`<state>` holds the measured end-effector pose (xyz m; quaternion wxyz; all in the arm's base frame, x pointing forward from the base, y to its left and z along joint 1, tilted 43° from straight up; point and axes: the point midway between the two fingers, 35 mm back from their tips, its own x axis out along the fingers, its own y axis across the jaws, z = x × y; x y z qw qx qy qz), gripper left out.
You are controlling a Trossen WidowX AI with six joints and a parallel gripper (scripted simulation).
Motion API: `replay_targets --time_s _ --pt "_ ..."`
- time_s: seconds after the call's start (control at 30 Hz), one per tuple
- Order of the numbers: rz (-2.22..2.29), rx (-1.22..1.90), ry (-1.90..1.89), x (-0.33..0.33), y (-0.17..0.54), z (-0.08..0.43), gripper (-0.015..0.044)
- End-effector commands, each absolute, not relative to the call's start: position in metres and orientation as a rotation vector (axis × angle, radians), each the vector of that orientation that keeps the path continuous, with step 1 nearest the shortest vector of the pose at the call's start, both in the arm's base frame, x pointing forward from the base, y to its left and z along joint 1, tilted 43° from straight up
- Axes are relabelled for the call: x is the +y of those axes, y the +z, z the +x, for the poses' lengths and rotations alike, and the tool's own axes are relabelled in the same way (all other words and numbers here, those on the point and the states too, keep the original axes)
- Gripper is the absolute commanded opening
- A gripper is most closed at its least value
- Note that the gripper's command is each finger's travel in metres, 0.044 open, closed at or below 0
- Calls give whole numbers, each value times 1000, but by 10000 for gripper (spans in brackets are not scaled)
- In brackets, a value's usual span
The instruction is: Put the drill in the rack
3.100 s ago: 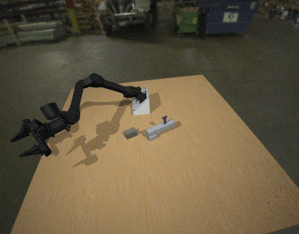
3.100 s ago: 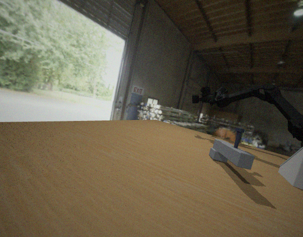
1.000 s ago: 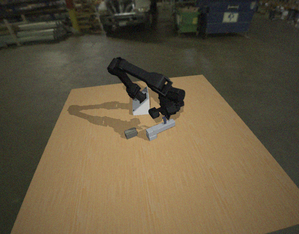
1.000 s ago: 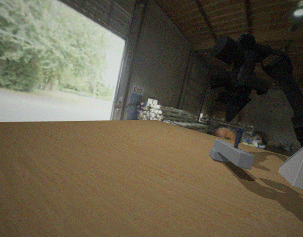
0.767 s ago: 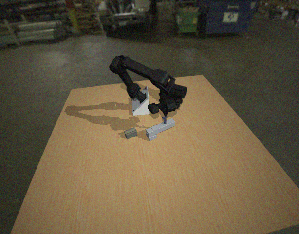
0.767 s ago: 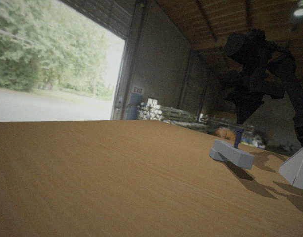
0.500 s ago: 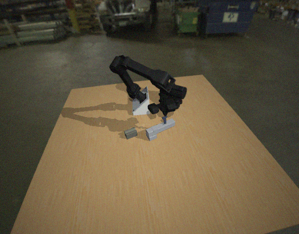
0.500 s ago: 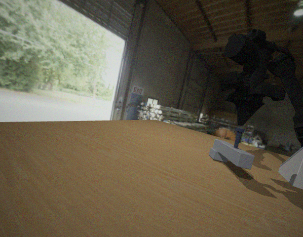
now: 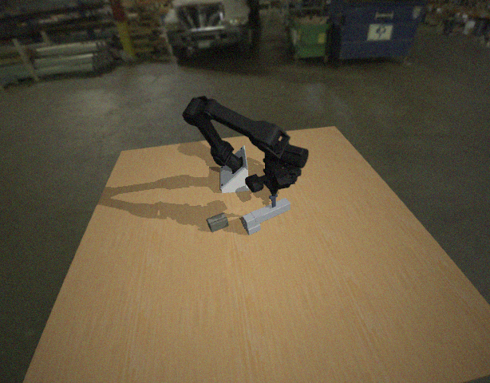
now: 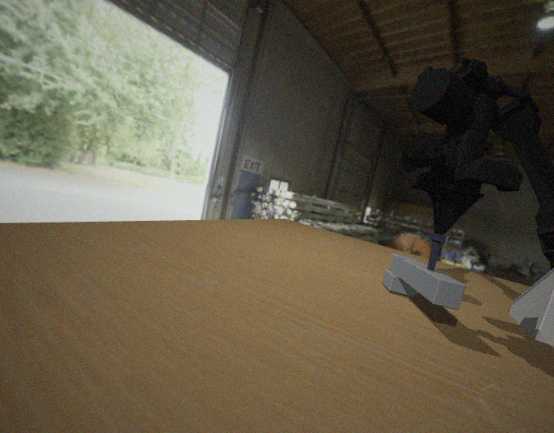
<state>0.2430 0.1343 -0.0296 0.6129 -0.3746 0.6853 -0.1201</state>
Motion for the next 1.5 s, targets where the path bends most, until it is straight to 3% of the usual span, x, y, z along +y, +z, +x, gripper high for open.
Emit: replay_targets --time_s 0.0,1.47 --pt "-869 1584 -280 131 -34 243 0" --pt "-870 1584 -281 119 -42 240 0"
